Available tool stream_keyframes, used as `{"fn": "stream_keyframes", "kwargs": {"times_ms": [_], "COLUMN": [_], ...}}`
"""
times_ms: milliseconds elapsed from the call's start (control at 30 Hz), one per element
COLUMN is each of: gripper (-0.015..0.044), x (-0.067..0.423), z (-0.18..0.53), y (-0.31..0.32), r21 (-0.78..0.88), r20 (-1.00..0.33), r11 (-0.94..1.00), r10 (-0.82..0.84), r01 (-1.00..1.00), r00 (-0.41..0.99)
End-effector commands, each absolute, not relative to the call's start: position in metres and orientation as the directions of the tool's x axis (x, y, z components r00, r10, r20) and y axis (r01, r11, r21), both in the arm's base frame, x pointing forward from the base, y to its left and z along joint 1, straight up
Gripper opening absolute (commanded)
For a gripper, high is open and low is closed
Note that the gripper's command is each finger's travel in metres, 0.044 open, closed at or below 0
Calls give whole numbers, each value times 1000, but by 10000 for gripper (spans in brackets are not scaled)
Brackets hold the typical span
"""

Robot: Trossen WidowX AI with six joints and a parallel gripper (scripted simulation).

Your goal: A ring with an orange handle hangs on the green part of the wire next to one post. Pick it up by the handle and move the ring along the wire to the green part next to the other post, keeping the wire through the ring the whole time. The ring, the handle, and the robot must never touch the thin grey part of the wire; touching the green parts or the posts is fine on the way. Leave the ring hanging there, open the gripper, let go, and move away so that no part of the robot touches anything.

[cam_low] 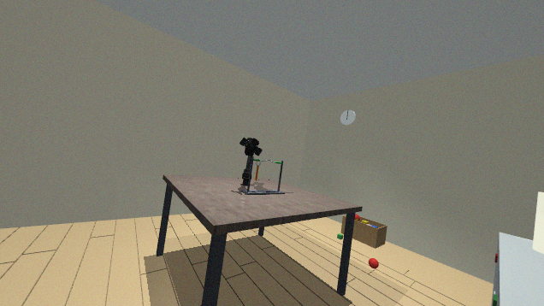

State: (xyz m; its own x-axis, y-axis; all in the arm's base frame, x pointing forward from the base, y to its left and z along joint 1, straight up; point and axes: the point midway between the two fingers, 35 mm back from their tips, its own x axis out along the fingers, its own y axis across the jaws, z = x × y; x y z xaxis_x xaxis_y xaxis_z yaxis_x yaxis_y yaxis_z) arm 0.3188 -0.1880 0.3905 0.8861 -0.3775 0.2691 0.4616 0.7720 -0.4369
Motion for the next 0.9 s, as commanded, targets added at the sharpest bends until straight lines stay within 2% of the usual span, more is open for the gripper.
{"fn": "stream_keyframes", "kwargs": {"times_ms": [0, 167, 467, 867], "gripper": [160, 160, 160, 160], "x": [298, 278, 244, 197], "z": [348, 293, 193, 95], "y": [-206, -212, -179, -108], "r21": [-421, -382, -213, 121], "r20": [171, 52, -126, -202], "r11": [804, 856, 961, 993], "r10": [-384, -355, -206, 12], "r01": [420, 347, 177, 13], "r00": [907, 933, 970, 979]}}
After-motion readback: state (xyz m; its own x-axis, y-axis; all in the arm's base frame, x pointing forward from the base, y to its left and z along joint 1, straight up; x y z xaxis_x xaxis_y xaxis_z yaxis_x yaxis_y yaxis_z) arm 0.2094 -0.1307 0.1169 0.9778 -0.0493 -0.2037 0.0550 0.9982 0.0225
